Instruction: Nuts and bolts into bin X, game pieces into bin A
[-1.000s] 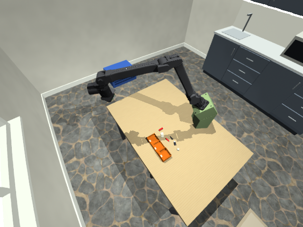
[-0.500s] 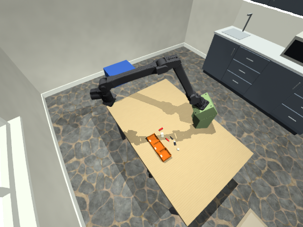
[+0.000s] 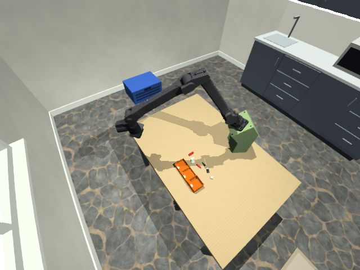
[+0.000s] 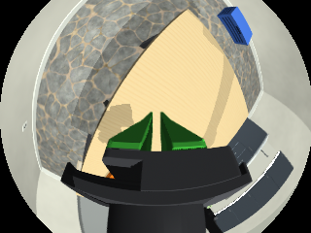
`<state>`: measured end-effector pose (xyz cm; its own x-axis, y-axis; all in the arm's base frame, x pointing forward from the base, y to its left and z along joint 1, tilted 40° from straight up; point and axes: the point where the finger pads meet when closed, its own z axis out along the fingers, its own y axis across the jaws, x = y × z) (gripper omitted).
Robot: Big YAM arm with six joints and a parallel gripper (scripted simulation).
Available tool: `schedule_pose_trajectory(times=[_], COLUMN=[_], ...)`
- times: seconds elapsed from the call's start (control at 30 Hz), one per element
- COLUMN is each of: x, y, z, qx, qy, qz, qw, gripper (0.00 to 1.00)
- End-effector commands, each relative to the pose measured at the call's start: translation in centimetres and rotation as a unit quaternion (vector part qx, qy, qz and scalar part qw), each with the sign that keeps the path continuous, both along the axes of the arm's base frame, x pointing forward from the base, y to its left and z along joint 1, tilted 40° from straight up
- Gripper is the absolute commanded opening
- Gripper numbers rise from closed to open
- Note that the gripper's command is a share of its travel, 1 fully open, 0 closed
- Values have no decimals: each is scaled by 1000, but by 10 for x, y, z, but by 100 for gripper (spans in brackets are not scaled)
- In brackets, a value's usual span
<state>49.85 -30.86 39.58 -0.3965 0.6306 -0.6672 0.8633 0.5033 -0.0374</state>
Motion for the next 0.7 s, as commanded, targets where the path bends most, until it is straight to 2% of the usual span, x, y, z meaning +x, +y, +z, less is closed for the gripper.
schedule_pose_trajectory(times=[0.0, 0.03, 0.1, 0.2, 0.23, 0.3, 0.43, 0.5, 0.6, 0.67], x=[-4, -5, -3, -4, -4, -4, -7, -10, -13, -16], y=[31, 32, 46, 61, 69, 69, 90, 105, 119, 133], z=[38, 38, 30, 21, 17, 17, 3, -6, -16, -26], qx=[-18, -17, -23, -20, -25, -25, -23, -30, -27, -34], qy=[-41, -38, -23, -29, -14, -14, -17, 1, -5, 13], qz=[14, 14, 54, 45, 78, 78, 75, 115, 106, 145], qw=[999, 999, 998, 998, 997, 997, 997, 993, 994, 989], gripper=[9, 9, 9, 9, 9, 9, 9, 9, 9, 9])
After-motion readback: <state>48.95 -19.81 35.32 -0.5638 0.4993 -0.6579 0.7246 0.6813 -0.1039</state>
